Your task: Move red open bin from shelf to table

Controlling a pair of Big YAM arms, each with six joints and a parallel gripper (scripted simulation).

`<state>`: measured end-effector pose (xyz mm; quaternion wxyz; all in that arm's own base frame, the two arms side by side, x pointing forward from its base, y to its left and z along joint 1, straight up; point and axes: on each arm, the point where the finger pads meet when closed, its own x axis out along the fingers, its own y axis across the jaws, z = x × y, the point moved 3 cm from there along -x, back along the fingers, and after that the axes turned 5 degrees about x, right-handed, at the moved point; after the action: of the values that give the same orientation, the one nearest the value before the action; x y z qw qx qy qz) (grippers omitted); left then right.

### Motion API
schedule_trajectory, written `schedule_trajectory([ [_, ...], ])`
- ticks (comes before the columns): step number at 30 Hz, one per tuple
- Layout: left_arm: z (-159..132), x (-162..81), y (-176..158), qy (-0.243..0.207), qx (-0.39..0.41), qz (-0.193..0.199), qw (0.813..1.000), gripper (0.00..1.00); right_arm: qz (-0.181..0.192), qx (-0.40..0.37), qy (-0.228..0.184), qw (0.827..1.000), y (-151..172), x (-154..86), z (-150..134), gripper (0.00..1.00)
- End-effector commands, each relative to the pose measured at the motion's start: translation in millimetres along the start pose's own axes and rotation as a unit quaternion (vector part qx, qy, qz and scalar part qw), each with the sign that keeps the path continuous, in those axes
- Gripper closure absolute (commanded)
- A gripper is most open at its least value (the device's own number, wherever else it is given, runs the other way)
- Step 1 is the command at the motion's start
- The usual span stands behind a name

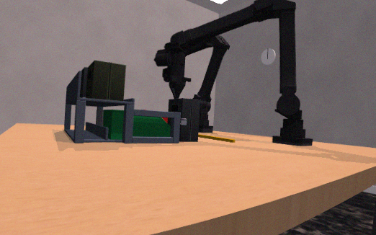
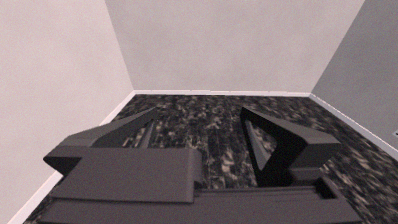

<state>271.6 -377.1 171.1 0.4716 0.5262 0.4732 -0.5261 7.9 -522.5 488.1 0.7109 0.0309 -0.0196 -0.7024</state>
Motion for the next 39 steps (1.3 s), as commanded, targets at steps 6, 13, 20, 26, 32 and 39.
schedule_trajectory([
  [6,20,-41,12,-0.025,0.008,0.021,0.999,1.00,-0.003,0.008,-0.008,1.000,-4,-8,13,0.00],
  [13,18,-59,10,-0.035,0.008,0.030,0.999,1.00,-0.003,0.008,-0.008,1.000,-4,-8,13,0.00],
  [20,18,-58,11,-0.035,0.008,0.030,0.999,1.00,-0.003,0.008,-0.008,1.000,-4,-8,13,0.00],
  [26,14,-44,22,-0.022,0.002,0.019,1.000,1.00,-0.003,0.008,-0.008,1.000,-4,-8,13,0.00],
  [32,12,-43,39,-0.020,0.002,0.019,1.000,1.00,-0.003,0.008,-0.008,1.000,-4,-8,13,0.00],
  [39,9,-43,65,-0.020,0.002,0.019,1.000,1.00,-0.003,0.008,-0.008,1.000,-4,-8,13,0.00],
])
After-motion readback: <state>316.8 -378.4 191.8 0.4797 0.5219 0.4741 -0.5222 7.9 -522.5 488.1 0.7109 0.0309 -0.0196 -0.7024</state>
